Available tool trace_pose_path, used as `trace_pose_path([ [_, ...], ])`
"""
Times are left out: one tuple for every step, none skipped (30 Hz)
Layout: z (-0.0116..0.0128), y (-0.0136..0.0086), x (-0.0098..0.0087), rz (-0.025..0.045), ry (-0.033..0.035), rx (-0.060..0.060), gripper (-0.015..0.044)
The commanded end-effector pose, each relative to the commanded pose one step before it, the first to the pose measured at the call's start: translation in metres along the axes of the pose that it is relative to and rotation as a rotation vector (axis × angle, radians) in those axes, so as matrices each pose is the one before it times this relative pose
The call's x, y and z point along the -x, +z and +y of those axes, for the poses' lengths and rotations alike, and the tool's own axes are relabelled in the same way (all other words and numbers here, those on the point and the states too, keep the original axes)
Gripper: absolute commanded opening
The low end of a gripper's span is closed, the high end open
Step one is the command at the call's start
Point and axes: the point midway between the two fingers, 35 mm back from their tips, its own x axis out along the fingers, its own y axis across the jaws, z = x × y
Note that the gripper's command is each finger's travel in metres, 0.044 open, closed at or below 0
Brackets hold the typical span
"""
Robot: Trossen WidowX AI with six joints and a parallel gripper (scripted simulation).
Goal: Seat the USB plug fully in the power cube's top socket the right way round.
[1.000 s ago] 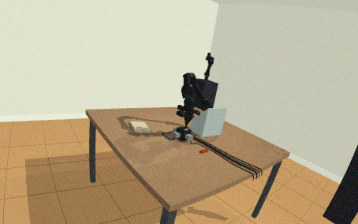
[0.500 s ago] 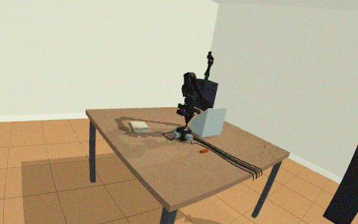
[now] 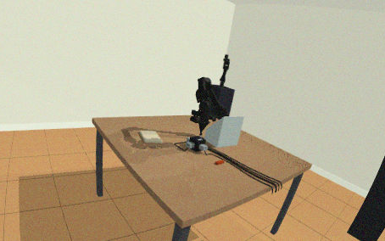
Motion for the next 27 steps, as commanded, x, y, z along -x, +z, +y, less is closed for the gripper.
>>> trace_pose_path([
  [0.00201, -0.00032, 0.00559, 0.0106, 0.00643, -0.0125, 0.0],
  [0.0, 0.0, 0.0, 0.0, 0.0, 0.0, 0.0],
  [0.0, 0.0, 0.0, 0.0, 0.0, 0.0, 0.0],
  [0.0, 0.0, 0.0, 0.0, 0.0, 0.0, 0.0],
  [0.0, 0.0, 0.0, 0.0, 0.0, 0.0, 0.0],
  [0.0, 0.0, 0.0, 0.0, 0.0, 0.0, 0.0],
  [-0.00028, 0.00002, -0.00065, -0.002, -0.00069, 0.0026, 0.0],
  [-0.00016, 0.00001, -0.00037, -0.00115, -0.0004, 0.0058, 0.0],
  [-0.00016, 0.00001, -0.00038, -0.00116, -0.00041, 0.0111, 0.0],
  [-0.00012, 0.00001, -0.00028, -0.00086, -0.00031, 0.013, 0.0],
  [-0.0001, 0.0, -0.00024, -0.00073, -0.00028, 0.0161, 0.0],
  [-0.00009, 0.0, -0.00021, -0.00063, -0.00025, 0.0197, 0.0],
  [-0.00008, 0.0, -0.00018, -0.00055, -0.00023, 0.0233, 0.0],
  [-0.00007, 0.0, -0.00015, -0.00046, -0.00021, 0.0263, 0.0],
  [-0.00005, 0.0, -0.00012, -0.00036, -0.00017, 0.0284, 0.0],
  [-0.00004, 0.0, -0.00009, -0.00027, -0.00014, 0.0291, 0.0],
  [-0.00003, 0.0, -0.00007, -0.00019, -0.0001, 0.0289, 0.0],
  [-0.00002, 0.0, -0.00005, -0.00013, -0.00008, 0.0282, 0.0],
  [-0.00001, 0.0, -0.00003, -0.00009, -0.00005, 0.0275, 0.0],
  [-0.00001, 0.0, -0.00002, -0.00006, -0.00004, 0.0269, 0.0],
  [-0.00001, 0.0, -0.00002, -0.00004, -0.00003, 0.0264, 0.0],
  [0.0, 0.0, -0.00001, -0.00003, -0.00002, 0.0261, 0.0],
  [0.0, 0.0, -0.00001, -0.00002, -0.00001, 0.026, 0.0],
  [0.0, 0.0, 0.0, -0.00001, -0.00001, 0.0259, 0.0],
  [0.0, 0.0, 0.0, -0.00001, 0.0, 0.0259, 0.0],
  [0.0, 0.0, 0.0, -0.00001, 0.0, 0.026, 0.0],
  [0.0, 0.0, 0.0, 0.0, 0.0, 0.0261, 0.0],
])
